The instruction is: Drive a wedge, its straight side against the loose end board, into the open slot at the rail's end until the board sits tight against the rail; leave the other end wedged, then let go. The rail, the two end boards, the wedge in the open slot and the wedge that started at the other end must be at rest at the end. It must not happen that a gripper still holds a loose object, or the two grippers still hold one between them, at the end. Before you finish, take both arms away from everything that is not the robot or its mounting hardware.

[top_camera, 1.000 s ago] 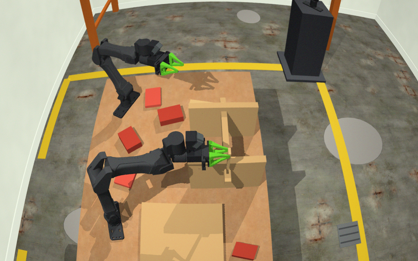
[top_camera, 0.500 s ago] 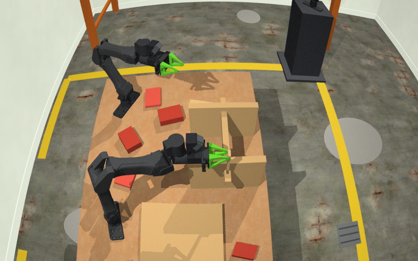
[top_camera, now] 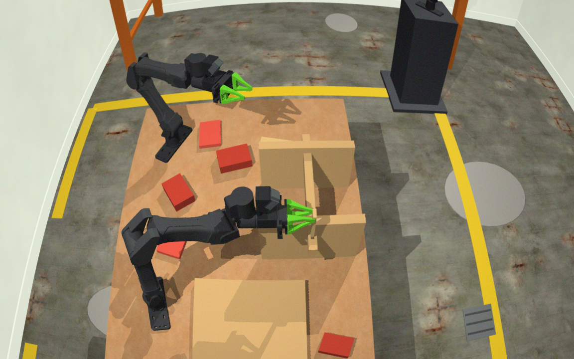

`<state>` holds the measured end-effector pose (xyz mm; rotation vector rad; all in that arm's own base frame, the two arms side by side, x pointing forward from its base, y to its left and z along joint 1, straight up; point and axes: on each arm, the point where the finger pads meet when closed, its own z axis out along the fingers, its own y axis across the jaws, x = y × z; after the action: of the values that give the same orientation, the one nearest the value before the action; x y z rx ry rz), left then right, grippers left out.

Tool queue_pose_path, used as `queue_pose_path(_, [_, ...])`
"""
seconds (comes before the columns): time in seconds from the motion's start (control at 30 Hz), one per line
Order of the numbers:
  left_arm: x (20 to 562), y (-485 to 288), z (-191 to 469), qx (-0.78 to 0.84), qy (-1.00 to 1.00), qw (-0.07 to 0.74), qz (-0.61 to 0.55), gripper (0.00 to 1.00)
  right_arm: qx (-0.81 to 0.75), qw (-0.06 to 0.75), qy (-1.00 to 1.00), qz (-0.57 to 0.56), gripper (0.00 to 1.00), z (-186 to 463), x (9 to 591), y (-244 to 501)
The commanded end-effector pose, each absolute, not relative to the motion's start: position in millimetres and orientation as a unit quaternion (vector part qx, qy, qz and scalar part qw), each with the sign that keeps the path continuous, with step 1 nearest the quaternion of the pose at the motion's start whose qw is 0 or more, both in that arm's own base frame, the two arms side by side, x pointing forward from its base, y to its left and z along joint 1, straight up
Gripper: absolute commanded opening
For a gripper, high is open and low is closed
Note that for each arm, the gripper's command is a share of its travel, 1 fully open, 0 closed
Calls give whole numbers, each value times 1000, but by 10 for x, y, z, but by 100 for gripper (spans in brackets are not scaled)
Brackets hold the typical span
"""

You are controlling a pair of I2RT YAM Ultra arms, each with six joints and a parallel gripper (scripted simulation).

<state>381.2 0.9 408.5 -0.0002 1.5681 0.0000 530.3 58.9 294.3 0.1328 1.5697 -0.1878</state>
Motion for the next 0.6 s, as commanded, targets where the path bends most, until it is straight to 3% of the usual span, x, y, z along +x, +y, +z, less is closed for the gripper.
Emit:
queue_pose_path(0.0, [3821,-20,4340,1,685,729,-2,46,60,701,706,-83,1,2850,5322,621])
queue_pose_path(0.13, [3821,-20,4340,1,685,729,-2,46,66,721,686,-74,1,3195,5271,618])
queue_pose_path(0.43, [3821,-20,4340,1,685,729,-2,46,55,695,712,-83,1,2760,5285,626])
queue_pose_path(0.57, [3821,-20,4340,1,685,729,-2,46,60,711,696,-79,1,3036,5257,613])
